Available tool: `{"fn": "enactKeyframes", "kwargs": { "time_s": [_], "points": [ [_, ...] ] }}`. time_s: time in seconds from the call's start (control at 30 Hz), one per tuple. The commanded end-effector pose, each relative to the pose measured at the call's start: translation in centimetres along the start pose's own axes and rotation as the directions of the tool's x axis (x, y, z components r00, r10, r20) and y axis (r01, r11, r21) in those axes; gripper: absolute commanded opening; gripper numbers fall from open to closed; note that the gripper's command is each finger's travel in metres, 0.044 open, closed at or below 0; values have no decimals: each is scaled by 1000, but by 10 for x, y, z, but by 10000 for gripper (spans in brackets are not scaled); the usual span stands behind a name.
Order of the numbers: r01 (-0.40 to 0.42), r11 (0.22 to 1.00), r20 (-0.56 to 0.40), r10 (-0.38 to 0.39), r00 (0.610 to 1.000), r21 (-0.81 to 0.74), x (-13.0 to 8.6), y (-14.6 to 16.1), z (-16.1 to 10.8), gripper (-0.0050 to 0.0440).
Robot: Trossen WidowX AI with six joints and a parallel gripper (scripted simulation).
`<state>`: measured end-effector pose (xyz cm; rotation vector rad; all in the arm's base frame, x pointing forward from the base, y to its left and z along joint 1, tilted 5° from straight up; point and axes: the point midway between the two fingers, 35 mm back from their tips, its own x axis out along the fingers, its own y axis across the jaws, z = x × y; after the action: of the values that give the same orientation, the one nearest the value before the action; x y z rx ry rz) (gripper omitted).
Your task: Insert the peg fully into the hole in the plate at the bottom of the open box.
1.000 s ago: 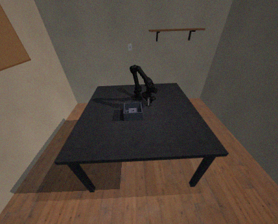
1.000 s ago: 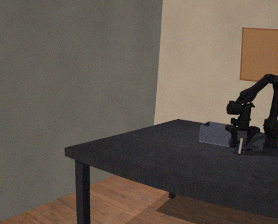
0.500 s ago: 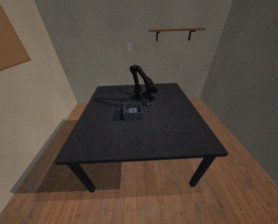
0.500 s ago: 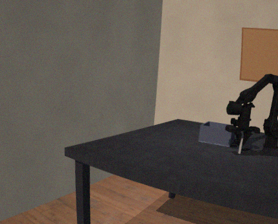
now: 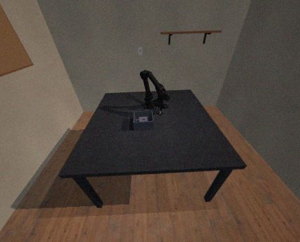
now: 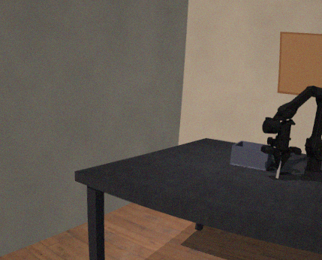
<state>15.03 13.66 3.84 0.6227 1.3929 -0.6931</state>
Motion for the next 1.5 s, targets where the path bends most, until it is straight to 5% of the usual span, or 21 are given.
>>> {"fn": "enactKeyframes", "kwargs": {
  "time_s": [0.0, 0.9, 0.93, 1.47],
  "points": [
    [2, 1000, 1, -2, 1000, 0, -2, 0, 0, 0],
    [2, 1000, 1, -2, 1000, 0, -80, 8, 0, 0],
    [9, 1000, 1, -9, 1000, -2, -69, 7, 0, 0],
    [-1, 1000, -6, 0, 1000, -19, -81, 17, 29, 0]
  ]
}}
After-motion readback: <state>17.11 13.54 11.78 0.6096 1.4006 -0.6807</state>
